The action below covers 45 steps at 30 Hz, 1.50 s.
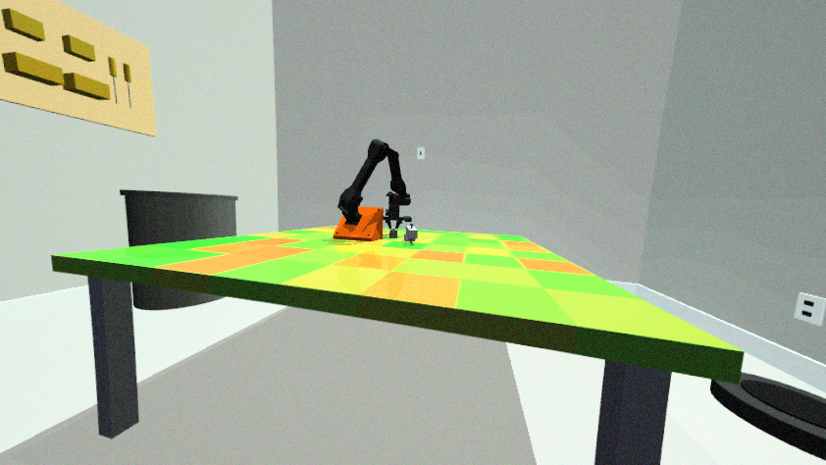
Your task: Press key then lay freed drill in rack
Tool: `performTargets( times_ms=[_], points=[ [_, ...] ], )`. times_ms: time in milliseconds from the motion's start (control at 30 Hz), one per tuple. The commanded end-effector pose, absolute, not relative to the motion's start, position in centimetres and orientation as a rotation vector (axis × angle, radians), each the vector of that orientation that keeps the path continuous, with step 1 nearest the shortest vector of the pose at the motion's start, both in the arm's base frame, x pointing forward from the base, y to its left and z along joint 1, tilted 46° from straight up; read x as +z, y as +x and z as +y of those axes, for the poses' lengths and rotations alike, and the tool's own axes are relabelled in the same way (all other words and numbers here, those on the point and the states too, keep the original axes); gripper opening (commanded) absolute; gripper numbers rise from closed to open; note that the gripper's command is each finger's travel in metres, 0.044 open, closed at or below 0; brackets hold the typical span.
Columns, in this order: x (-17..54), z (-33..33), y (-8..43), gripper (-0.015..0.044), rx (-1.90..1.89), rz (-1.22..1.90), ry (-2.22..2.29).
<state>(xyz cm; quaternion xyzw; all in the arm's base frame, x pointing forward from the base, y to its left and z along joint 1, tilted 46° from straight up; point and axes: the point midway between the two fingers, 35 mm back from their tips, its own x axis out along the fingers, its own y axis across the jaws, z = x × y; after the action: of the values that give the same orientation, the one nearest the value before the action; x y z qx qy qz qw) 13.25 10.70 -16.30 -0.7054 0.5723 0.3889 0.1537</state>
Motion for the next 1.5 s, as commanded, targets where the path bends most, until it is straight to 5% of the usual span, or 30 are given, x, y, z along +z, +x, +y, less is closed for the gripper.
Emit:
performTargets(
  times_ms=[0, 333, 1133, 1467],
  points=[
    [-16.3, 10.7, 13.3, 0.0184, 1.110, 1.640, -2.029],
    [-16.3, 10.7, 13.3, 0.0440, 1.110, 1.640, -2.029],
    [-11.0, 15.9, 12.9, 0.0440, 1.097, 1.642, -2.053],
    [-2.6, 24.4, 17.8, 0.0440, 1.057, 1.156, -1.925]
  ],
)
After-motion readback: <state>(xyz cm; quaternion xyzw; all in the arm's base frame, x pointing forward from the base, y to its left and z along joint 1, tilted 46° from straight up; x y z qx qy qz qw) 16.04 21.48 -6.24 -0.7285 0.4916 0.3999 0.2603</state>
